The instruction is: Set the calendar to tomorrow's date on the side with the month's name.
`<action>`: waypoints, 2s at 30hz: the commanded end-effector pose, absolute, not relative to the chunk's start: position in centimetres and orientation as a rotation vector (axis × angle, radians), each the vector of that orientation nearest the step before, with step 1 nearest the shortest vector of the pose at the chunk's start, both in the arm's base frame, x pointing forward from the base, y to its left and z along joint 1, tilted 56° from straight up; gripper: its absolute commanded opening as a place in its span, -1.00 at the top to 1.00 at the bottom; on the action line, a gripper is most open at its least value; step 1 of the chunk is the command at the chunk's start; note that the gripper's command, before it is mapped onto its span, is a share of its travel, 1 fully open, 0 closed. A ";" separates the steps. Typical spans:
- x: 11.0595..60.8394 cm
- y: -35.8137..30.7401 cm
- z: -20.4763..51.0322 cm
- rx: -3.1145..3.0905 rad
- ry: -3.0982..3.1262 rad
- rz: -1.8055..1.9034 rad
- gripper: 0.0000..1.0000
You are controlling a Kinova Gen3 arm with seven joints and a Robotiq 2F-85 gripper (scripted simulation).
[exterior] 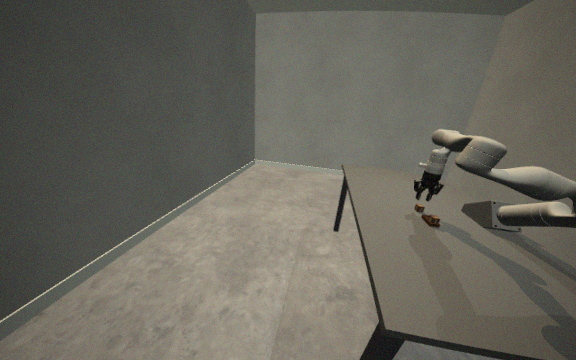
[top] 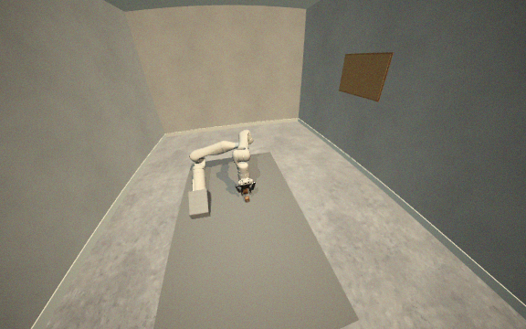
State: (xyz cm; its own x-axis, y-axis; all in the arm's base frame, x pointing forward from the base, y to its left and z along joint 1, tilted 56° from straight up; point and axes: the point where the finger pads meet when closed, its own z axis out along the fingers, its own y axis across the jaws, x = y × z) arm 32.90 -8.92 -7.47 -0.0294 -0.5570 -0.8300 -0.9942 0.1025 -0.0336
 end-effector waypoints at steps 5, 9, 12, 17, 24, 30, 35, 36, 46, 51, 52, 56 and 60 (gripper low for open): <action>32.9 -8.0 -8.0 -1.540 1.675 0.789 0.03; 32.9 -7.8 -8.2 -1.540 1.675 0.789 0.03; 33.0 -7.6 -8.3 -1.540 1.675 0.789 0.03; 33.0 -7.3 -8.5 -1.540 1.675 0.789 0.03; 33.0 -7.1 -8.7 -1.540 1.675 0.789 0.03; 33.0 -7.1 -8.7 -1.540 1.675 0.789 0.03; 33.0 -7.1 -8.7 -1.540 1.675 0.789 0.03; 33.0 -7.1 -8.7 -1.540 1.675 0.789 0.03; 33.0 -7.1 -8.7 -1.540 1.675 0.789 0.03; 33.0 -7.1 -8.7 -1.540 1.675 0.789 0.03; 33.0 -7.1 -8.7 -1.540 1.675 0.789 0.03; 33.0 -7.1 -8.7 -1.540 1.675 0.789 0.03; 33.0 -7.1 -8.7 -1.540 1.675 0.789 0.03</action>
